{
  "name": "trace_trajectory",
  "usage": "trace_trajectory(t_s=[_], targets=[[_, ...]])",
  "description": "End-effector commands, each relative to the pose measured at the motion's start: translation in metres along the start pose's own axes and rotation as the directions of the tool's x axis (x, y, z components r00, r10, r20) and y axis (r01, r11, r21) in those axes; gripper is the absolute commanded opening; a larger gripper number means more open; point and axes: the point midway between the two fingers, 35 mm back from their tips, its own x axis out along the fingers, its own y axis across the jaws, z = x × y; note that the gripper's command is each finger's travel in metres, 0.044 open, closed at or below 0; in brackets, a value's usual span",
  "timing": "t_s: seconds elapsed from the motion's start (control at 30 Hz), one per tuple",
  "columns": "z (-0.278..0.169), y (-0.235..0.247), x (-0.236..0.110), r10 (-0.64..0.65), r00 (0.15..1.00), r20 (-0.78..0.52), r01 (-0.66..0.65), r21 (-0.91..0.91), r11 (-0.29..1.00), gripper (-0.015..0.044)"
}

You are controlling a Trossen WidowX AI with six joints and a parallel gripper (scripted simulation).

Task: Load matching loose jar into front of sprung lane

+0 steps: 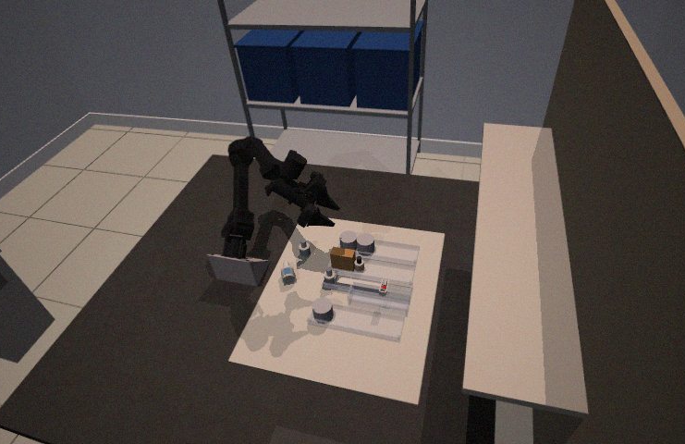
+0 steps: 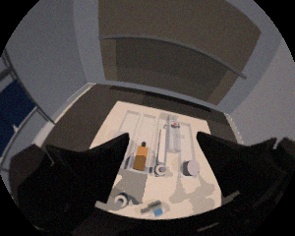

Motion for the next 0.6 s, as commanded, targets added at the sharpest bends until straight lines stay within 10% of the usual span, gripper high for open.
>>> trace_trajectory(t_s=[0.0,0.57], targets=[[-0.077,0.027,0.015,0.043,0.905,-0.423,0.011,0.123,0.992,0.044],[-0.155,0.092,-0.038,0.192,0.534,-0.823,0.011,0.234,0.972,0.044]])
